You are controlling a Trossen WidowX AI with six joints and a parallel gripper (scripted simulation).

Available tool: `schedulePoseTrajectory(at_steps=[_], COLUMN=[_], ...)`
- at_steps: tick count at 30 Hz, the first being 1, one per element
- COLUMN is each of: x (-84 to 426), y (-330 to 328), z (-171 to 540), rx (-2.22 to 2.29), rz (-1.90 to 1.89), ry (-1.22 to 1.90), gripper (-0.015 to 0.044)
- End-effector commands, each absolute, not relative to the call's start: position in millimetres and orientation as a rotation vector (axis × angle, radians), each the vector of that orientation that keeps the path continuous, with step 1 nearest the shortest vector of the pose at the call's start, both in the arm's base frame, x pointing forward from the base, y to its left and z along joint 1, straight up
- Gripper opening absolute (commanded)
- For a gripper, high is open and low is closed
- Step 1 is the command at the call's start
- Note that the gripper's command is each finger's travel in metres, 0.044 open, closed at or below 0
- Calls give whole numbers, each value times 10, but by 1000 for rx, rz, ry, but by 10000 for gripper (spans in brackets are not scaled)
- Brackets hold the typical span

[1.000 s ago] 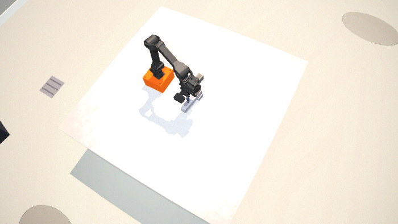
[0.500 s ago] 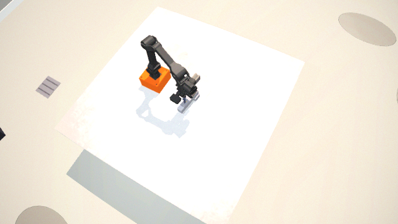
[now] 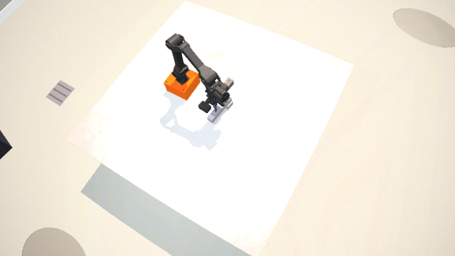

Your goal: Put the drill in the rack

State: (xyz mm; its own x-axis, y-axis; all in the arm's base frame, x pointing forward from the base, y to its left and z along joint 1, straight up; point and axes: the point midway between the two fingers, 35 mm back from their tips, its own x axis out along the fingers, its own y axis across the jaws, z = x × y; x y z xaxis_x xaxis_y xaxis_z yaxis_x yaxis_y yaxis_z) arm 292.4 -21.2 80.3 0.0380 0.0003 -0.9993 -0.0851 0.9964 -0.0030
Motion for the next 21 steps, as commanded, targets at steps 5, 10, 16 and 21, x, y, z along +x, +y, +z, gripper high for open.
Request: schedulePoseTrajectory(at_steps=[5,10,16,21], x=[2872,2857,2877,2899], y=[-227,-229,-223,-216], z=[781,785,774,747], rx=[-69,-69,-69,-69], rz=[61,61,61,61], ry=[1543,1543,1543,1543], gripper=[0,0,0,0])
